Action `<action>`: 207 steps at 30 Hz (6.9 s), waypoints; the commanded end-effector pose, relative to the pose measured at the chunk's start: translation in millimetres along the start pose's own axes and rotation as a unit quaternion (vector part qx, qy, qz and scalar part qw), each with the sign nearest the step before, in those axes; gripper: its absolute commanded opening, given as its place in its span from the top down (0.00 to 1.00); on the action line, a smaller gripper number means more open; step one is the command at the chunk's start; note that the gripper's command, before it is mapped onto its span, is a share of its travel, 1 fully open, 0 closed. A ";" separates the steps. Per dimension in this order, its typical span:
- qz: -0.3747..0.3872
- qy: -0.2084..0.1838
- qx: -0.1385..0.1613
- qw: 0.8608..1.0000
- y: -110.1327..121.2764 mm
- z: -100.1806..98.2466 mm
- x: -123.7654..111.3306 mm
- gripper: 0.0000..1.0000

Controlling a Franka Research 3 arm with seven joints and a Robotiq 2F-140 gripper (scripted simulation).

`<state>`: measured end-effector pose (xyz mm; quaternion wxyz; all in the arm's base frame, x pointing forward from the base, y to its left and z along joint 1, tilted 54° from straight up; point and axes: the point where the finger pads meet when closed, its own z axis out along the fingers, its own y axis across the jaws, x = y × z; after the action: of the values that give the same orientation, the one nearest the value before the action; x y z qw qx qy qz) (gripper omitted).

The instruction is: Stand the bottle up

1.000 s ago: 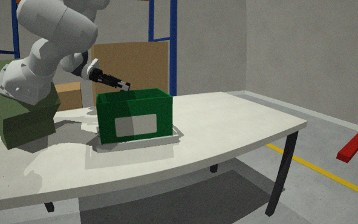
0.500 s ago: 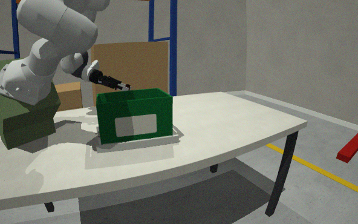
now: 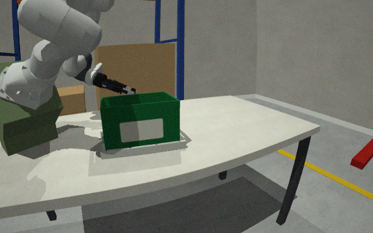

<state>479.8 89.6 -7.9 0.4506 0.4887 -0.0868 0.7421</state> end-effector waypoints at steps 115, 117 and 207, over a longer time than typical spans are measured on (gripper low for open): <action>0.005 0.001 -0.002 1.000 -0.6 1.6 -0.2 1.00; 0.005 0.001 -0.002 1.000 -0.6 1.6 -0.2 1.00; 0.005 0.001 -0.002 1.000 -0.6 1.6 -0.2 0.00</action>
<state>480.8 88.2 -9.0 0.4501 0.4887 -0.0877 0.7422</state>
